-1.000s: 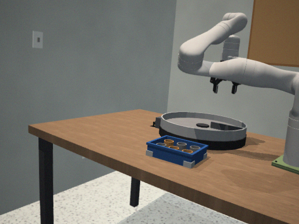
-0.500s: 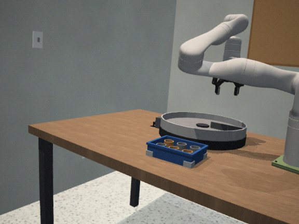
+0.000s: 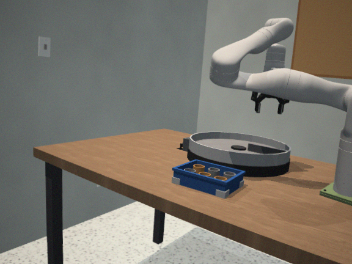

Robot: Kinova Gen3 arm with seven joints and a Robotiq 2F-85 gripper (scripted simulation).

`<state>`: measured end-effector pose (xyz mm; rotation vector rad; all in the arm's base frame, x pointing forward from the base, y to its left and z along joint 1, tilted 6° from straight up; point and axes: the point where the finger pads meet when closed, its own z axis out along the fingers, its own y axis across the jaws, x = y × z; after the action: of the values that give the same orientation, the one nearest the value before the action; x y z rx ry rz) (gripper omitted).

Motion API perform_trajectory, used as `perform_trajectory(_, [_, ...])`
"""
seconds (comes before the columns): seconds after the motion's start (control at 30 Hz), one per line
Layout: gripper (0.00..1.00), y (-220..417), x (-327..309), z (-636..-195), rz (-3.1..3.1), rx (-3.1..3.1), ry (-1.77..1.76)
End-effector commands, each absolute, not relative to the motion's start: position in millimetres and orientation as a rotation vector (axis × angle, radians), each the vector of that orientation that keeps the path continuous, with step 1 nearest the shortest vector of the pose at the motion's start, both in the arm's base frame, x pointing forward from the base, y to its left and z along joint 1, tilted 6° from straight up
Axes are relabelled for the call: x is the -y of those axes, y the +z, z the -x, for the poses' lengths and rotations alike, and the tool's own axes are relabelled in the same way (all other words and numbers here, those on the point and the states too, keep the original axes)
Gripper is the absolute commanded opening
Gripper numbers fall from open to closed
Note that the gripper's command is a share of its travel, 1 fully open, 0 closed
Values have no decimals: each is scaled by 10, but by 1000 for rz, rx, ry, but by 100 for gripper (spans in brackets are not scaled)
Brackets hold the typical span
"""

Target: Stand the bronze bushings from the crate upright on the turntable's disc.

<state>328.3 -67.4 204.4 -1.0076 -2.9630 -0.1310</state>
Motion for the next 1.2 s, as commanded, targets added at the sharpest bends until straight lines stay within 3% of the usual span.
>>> perform_trajectory(0.0, [100,2033,654,-3244,1038,2940,-150])
perform_trajectory(0.9, [100,2017,648,-3208,1049,2925,-155])
perform_trajectory(0.93, [12,2017,648,-3208,1049,2925,-155])
perform_trajectory(1.17, [12,2017,648,-3208,1049,2925,-155])
